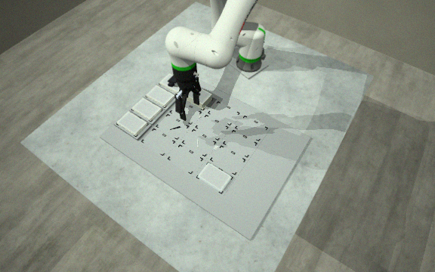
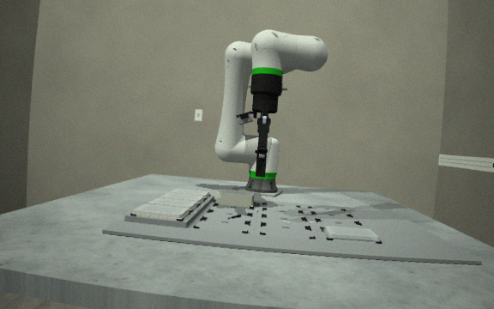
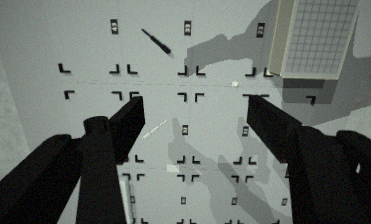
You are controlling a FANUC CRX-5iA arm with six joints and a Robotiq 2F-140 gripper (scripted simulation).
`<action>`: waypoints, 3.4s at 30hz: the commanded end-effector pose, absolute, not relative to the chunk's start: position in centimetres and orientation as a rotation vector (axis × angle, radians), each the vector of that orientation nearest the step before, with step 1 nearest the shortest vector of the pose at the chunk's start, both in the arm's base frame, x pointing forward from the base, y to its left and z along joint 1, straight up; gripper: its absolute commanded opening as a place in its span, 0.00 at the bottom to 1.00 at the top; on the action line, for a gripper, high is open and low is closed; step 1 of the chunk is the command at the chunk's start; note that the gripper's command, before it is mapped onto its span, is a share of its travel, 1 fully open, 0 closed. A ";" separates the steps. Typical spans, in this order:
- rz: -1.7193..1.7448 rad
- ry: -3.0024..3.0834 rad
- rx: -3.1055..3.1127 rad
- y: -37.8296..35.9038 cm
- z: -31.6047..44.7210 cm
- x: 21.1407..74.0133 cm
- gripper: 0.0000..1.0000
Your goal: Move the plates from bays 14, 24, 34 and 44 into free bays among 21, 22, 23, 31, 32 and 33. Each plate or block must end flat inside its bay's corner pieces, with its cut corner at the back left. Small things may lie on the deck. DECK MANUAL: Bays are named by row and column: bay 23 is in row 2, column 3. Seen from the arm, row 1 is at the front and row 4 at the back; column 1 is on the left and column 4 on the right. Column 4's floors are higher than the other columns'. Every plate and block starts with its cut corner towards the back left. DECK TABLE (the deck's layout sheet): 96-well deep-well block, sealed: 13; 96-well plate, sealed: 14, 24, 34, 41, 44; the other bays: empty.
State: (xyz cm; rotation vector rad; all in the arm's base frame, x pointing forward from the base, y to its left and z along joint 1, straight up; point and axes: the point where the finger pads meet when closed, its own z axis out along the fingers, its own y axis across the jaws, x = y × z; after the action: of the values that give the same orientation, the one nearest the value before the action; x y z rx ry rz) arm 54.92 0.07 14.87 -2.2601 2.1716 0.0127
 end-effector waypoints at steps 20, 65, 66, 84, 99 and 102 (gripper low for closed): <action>0.004 2.212 -2.221 -1.3 14.8 53.1 1.00; 0.004 2.213 -2.221 -10.4 14.5 40.4 1.00; 0.004 2.213 -2.221 -10.7 14.5 40.1 1.00; 0.004 2.213 -2.222 -12.2 14.4 37.9 1.00; 0.004 2.213 -2.222 -12.2 14.4 37.9 1.00; 0.004 2.213 -2.222 -12.2 14.4 37.9 1.00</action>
State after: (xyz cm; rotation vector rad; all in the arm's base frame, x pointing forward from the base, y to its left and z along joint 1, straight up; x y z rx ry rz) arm 37.87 -12.23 14.39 -2.2218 2.2132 0.0060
